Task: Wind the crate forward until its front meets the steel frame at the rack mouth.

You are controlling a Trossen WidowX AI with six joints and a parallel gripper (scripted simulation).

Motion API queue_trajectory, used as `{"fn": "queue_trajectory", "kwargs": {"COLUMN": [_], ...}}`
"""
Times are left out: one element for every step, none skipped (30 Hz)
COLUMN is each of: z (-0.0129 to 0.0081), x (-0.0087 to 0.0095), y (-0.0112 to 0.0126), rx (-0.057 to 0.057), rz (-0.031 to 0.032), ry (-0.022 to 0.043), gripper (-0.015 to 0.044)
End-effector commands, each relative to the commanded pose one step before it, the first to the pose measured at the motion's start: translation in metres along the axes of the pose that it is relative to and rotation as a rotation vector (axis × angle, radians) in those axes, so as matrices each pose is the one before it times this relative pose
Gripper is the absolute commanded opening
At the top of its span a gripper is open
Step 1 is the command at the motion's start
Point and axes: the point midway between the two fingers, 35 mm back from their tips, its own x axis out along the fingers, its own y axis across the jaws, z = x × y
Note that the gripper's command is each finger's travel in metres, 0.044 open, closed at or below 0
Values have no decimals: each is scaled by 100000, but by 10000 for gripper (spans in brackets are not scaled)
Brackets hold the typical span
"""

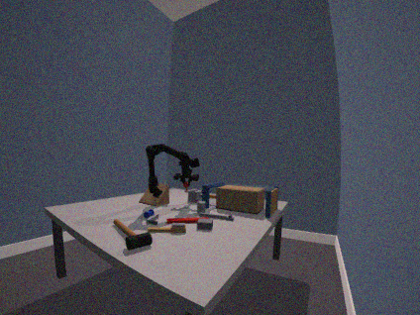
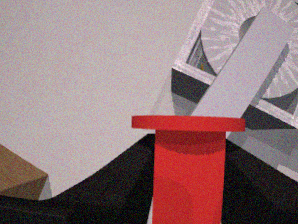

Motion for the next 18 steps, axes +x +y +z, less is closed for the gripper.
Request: {"fn": "queue_trajectory", "kwargs": {"z": [-1062,-31,-44,-28,-41,-26,-37,-24,-34,-22,-31,-20,-28,-18,-24,-15,-21,-13], "x": [-106,-14,-21,-13,-19,-12,-18,-11,-16,-10,-15,-9,-13,-8,-12,-7,-10,-6], "y": [-1690,-91,-145,-92,-146,-92,-147,-93,-148,-93,-149,-94,-150,-94,-151,-94,-152,-95], "rx": [1943,2,3,2,3,2,3,2,3,2,3,2,3,2,3,2,3,2], "rz": [-3187,-5,-8,-5,-8,-5,-8,-5,-8,-5,-8,-5,-8,-5,-8,-5,-8,-5], "ry": [3141,2,3,2,3,2,3,2,2,2,2,2,2,1,2,1,2,1], "gripper": [0,0,0,0,0,0,0,0,0,0,0,0,0,0,0,0,0,0]}}
